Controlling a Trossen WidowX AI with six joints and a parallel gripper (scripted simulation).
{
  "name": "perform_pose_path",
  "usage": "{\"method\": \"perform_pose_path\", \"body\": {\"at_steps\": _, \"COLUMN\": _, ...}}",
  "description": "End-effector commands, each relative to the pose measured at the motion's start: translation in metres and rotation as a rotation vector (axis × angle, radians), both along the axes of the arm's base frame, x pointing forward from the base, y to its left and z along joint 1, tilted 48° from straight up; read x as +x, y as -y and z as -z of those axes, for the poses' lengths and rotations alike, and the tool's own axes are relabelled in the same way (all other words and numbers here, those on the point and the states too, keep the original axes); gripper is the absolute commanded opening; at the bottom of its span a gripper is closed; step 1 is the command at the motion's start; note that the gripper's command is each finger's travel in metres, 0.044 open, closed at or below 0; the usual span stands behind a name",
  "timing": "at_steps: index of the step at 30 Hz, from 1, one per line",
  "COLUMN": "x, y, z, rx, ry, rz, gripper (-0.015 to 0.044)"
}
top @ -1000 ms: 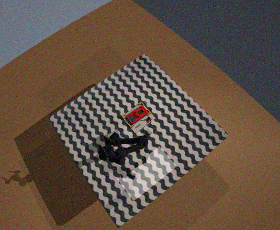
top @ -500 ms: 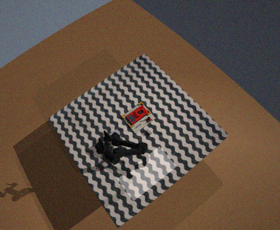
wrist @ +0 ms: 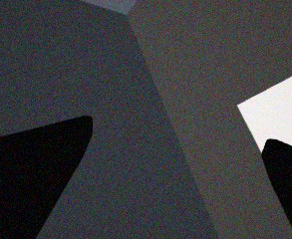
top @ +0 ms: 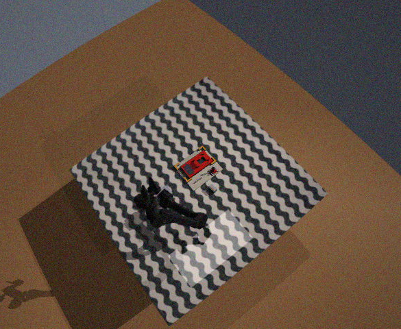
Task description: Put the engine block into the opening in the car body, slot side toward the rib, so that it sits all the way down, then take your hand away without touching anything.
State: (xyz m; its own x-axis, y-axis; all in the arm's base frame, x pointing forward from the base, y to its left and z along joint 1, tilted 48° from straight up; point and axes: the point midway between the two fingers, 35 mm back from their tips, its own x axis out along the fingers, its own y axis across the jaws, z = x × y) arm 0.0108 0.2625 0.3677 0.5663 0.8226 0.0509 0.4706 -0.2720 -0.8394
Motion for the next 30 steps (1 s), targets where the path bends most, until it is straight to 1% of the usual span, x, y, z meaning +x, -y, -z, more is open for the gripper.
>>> {"method": "perform_pose_path", "body": {"at_steps": 1, "x": 0.009, "y": -0.007, "z": 0.001, "rx": -0.003, "ry": -0.017, "rz": 0.027, "gripper": 0.044}}
{"method": "perform_pose_path", "body": {"at_steps": 15, "x": 0.063, "y": -0.025, "z": 0.024, "rx": -0.04, "ry": -0.127, "rz": 0.214, "gripper": 0.044}}
{"method": "perform_pose_path", "body": {"at_steps": 25, "x": 0.112, "y": -0.023, "z": 0.049, "rx": -0.035, "ry": -0.261, "rz": 0.381, "gripper": 0.044}}
{"method": "perform_pose_path", "body": {"at_steps": 30, "x": 0.131, "y": -0.017, "z": 0.058, "rx": -0.031, "ry": -0.293, "rz": 0.449, "gripper": 0.044}}
